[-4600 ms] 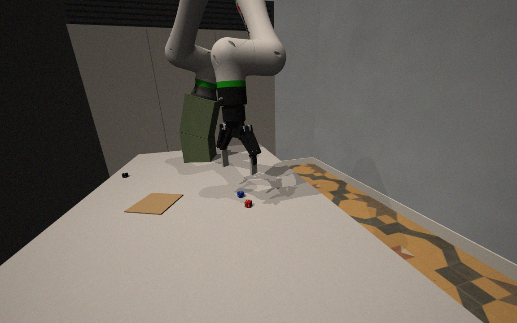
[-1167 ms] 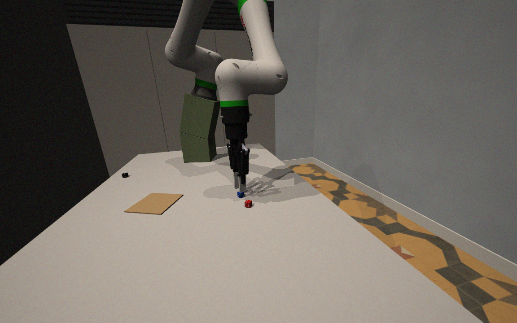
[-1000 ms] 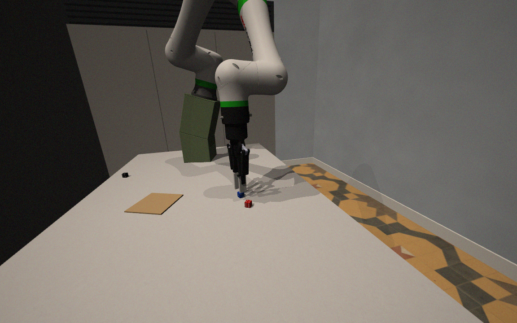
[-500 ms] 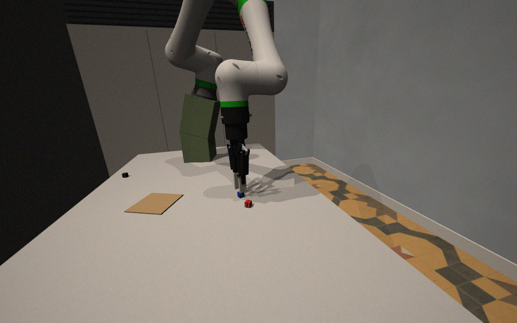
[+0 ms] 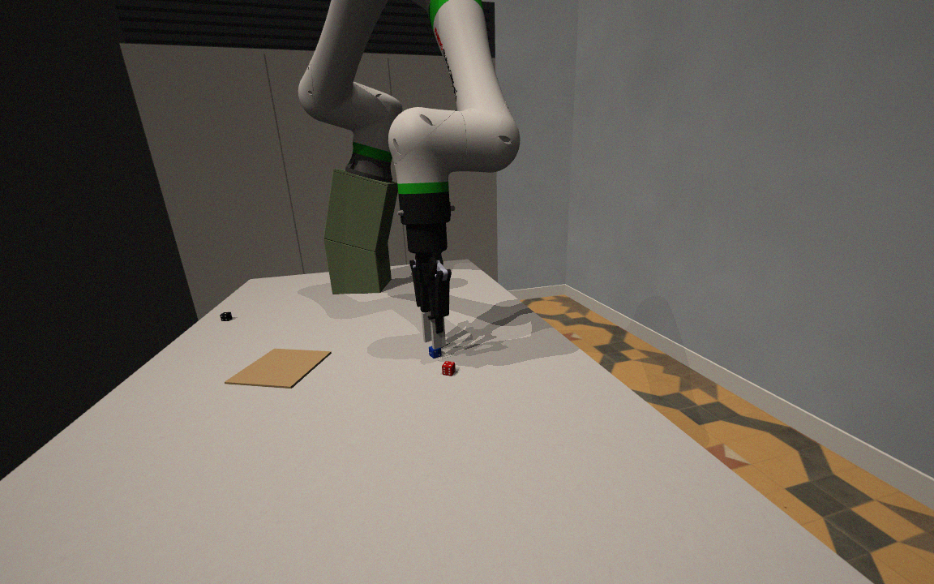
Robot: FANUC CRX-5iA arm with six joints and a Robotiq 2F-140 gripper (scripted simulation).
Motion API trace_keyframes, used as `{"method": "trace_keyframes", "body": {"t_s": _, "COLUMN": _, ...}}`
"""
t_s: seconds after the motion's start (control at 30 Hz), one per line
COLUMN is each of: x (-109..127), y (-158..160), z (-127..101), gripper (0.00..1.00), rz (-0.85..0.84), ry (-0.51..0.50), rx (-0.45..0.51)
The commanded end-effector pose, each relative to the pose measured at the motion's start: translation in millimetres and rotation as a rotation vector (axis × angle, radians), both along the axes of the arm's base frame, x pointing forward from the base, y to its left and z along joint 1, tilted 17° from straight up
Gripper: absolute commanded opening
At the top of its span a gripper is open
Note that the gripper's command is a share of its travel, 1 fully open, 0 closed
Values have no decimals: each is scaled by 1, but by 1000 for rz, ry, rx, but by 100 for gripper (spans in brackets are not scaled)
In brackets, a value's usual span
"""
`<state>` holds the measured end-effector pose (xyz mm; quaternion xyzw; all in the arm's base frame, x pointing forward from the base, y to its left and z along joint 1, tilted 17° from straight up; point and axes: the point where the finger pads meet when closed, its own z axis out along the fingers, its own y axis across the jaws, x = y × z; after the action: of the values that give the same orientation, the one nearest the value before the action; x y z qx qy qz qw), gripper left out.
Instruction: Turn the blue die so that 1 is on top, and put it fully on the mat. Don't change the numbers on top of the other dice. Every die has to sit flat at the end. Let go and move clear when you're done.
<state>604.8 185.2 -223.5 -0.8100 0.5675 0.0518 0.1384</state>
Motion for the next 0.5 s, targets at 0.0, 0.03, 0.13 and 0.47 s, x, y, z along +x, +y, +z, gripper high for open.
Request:
{"method": "trace_keyframes", "body": {"t_s": 0.0, "x": 0, "y": 0, "z": 0, "gripper": 29, "rz": 0, "ry": 0, "rx": 0}}
{"method": "trace_keyframes", "body": {"t_s": 0.03, "x": 0, "y": 0, "z": 0, "gripper": 29, "rz": 0, "ry": 0, "rx": 0}}
{"method": "trace_keyframes", "body": {"t_s": 0.13, "x": 0, "y": 0, "z": 0, "gripper": 29, "rz": 0, "ry": 0, "rx": 0}}
{"method": "trace_keyframes", "body": {"t_s": 0.47, "x": 0, "y": 1, "z": -2, "gripper": 29, "rz": 0, "ry": 0, "rx": 0}}
